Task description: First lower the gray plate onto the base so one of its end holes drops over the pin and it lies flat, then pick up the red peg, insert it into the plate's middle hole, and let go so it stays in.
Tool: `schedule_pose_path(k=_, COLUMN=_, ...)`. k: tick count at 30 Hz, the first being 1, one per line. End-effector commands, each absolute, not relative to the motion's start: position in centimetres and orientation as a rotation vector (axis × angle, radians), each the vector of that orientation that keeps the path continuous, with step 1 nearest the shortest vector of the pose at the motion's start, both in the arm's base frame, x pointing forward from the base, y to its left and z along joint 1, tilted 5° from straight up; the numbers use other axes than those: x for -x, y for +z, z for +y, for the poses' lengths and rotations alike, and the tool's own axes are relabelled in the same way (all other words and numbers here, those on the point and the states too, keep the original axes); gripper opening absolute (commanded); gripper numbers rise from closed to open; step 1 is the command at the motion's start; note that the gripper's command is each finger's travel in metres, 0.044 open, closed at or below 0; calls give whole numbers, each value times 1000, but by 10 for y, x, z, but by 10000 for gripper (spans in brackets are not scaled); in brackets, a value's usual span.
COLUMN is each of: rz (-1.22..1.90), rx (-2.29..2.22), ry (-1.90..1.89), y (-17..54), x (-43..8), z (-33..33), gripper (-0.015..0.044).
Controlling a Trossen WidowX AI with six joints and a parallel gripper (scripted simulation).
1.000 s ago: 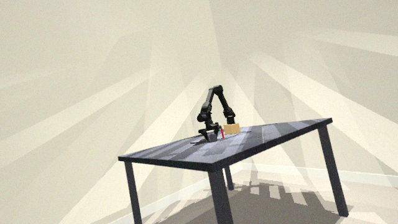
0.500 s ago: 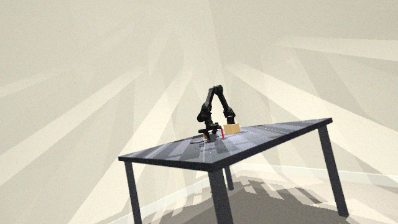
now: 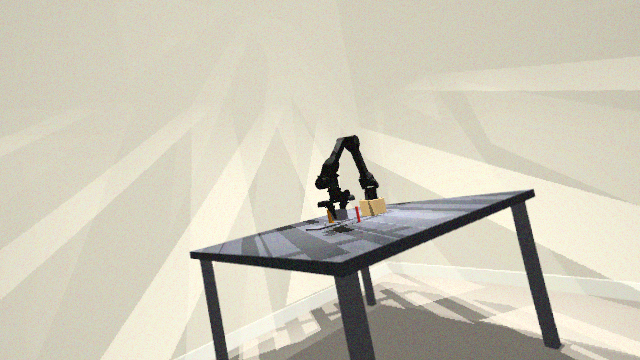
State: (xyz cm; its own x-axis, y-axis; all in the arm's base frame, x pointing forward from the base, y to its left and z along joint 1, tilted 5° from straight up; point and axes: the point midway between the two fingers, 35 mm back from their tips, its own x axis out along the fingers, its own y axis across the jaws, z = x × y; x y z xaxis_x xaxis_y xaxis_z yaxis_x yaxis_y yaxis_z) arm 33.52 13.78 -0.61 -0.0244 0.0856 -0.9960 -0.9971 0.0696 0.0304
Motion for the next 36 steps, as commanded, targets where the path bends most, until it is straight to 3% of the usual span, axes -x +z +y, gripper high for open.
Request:
schedule_pose_path(k=1, rz=1191, rx=1089, ry=1209, y=7, x=-339, z=137, gripper=0)
schedule_pose_path(k=28, rz=1192, rx=1089, ry=1209, y=92, x=-332, z=129, gripper=0)
schedule_pose_path(k=36, rz=1189, rx=1092, ry=1211, y=87, x=-336, z=117, gripper=0)
